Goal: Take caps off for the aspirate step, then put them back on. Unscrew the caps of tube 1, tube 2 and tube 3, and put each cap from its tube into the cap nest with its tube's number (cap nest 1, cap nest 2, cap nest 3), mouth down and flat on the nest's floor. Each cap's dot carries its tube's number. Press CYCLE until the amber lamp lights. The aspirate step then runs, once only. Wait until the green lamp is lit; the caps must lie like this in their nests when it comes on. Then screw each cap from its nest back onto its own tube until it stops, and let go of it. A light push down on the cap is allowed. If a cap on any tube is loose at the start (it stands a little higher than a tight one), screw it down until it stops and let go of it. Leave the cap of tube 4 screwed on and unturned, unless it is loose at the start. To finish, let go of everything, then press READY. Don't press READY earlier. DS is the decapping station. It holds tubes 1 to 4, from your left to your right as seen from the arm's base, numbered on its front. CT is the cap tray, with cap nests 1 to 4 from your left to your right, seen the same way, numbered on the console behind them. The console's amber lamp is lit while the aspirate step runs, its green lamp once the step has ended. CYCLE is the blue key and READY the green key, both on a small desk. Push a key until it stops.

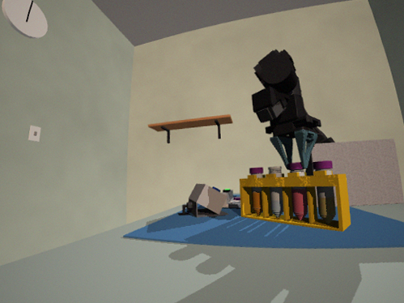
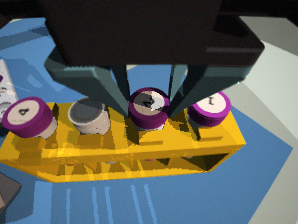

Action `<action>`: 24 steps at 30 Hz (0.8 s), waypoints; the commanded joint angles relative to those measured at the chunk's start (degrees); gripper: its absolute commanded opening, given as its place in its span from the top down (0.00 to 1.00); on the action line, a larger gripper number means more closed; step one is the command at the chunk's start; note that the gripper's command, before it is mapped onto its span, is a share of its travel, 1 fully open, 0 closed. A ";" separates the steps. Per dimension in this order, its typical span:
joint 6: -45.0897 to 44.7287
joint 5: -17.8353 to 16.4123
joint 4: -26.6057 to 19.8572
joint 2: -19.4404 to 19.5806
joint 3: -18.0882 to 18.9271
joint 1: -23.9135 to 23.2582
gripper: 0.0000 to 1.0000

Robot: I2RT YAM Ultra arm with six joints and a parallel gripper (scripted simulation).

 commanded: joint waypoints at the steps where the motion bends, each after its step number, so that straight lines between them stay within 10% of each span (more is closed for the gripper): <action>1: 4.49 0.03 0.28 -0.66 0.19 0.25 1.00; 6: 4.49 0.03 0.28 -0.65 0.19 0.26 1.00; 7: 4.49 0.03 0.28 -0.65 0.19 0.26 0.51; 24: -6.92 -0.01 0.07 -0.68 0.35 0.32 0.51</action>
